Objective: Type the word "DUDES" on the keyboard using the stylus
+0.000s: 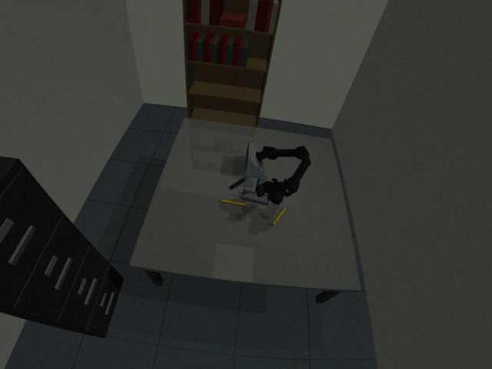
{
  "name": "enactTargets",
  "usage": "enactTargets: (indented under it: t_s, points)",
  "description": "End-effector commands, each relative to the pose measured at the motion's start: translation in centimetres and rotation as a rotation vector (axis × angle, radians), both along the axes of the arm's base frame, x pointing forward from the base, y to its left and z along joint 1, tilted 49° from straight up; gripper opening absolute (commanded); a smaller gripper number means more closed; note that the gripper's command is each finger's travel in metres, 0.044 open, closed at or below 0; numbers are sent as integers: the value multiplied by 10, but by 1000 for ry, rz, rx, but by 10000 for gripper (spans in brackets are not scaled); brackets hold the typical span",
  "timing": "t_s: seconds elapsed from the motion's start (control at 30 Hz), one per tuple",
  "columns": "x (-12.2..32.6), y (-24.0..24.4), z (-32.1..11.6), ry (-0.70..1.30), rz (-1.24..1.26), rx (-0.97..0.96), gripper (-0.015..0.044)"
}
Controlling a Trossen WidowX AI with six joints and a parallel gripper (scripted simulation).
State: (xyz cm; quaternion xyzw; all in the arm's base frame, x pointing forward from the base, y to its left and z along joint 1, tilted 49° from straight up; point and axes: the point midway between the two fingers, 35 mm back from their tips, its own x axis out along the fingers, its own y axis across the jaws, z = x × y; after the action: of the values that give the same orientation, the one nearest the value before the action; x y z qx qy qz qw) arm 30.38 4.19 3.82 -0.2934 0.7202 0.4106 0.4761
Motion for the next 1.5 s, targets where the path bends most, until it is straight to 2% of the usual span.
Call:
enactTargets:
  t_s: [0.0,0.33,0.9,1.0,1.47]
  points:
    - [5,-7,-4,54,92,-11,0]
    - [11,-21,-14,203,286,-15,0]
    - [4,4,-37,207,289,-14,0]
    - [5,5,-39,206,290,-14,79]
    - [5,9,-43,206,290,-13,81]
